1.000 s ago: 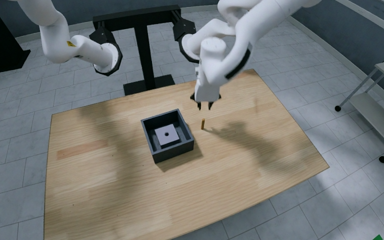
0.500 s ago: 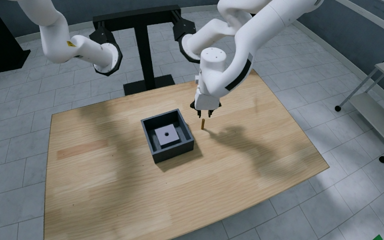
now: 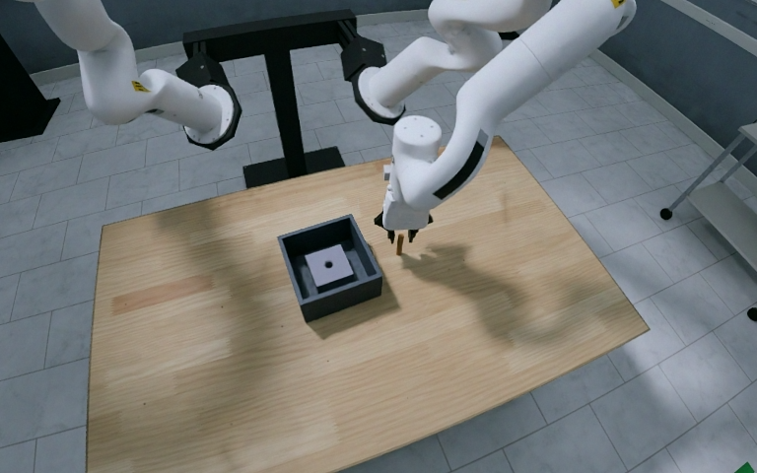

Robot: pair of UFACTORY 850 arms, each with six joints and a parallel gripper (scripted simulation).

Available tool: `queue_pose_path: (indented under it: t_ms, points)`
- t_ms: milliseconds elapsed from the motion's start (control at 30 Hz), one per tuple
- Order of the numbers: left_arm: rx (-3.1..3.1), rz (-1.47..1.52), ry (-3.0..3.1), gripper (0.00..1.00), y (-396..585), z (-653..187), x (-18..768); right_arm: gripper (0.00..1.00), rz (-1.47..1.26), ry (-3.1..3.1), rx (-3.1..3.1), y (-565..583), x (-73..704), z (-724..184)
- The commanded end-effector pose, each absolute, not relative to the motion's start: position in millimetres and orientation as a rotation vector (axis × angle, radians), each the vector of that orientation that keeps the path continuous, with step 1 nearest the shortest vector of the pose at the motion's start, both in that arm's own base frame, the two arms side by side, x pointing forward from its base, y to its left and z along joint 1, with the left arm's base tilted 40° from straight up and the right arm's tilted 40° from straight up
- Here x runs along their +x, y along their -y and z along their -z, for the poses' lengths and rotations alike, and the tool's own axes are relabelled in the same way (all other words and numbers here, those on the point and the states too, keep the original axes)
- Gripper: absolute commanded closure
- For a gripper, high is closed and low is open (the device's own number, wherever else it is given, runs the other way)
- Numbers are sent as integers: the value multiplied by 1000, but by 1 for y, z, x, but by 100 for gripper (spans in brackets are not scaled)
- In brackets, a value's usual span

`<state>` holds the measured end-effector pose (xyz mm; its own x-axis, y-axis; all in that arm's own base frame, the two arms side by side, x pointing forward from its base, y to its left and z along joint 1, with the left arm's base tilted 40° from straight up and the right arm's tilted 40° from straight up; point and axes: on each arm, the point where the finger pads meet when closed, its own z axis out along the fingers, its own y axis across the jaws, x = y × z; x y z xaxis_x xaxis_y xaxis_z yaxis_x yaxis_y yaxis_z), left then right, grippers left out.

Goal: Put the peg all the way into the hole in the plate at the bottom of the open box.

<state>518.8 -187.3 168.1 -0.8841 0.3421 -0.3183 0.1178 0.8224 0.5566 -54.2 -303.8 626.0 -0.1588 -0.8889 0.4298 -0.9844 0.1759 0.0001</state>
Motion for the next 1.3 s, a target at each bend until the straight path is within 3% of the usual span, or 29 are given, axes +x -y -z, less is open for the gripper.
queue_pose_path:
  t_ms: [0,233,267,767,1267]
  points:
    - [343,-753,-2593,56,186,-165,522,0,-404,2125,1779,304,-54,-627]
    - [343,-753,-2593,56,184,-161,524,0,-404,2125,1779,304,-54,-627]
    - [343,-753,-2593,100,184,-161,524,0,-404,2125,1779,304,-54,-627]
    - [343,-753,-2593,100,187,-166,521,0,-404,2125,1779,304,-54,-627]
    - [343,-753,-2593,100,222,-226,486,0,-404,2125,1779,304,-54,-627]
